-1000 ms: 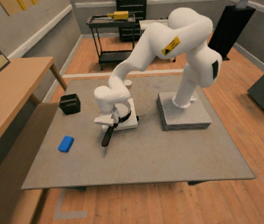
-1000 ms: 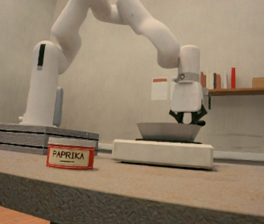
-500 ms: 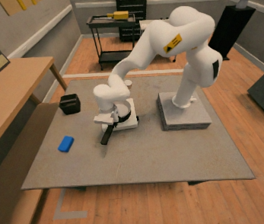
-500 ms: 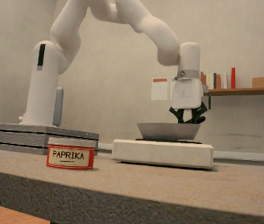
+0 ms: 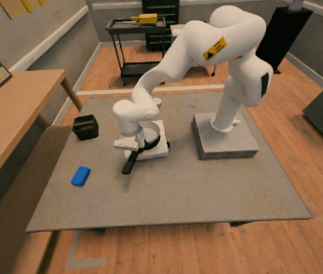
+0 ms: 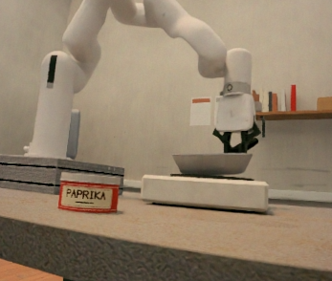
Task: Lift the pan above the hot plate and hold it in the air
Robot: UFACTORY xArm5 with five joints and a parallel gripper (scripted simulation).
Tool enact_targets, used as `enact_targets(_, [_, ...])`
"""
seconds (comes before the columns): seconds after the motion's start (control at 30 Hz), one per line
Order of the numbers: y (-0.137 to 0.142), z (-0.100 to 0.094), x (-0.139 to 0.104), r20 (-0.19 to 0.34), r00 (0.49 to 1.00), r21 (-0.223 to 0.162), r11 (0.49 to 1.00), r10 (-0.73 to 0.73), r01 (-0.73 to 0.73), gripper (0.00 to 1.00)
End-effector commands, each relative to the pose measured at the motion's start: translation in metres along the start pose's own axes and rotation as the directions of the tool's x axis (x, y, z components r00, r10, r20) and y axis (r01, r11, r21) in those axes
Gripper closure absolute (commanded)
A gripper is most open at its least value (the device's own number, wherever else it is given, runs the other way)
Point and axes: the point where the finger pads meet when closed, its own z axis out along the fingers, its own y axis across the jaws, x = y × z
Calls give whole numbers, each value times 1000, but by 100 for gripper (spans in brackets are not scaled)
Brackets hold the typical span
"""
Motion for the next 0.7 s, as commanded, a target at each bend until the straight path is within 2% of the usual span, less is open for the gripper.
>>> enact_targets(0.0, [1, -8, 1, -3, 1000, -4, 1000, 0, 0, 100])
enact_targets(0.67, [1, -32, 1, -3, 1000, -4, 1000, 0, 0, 100])
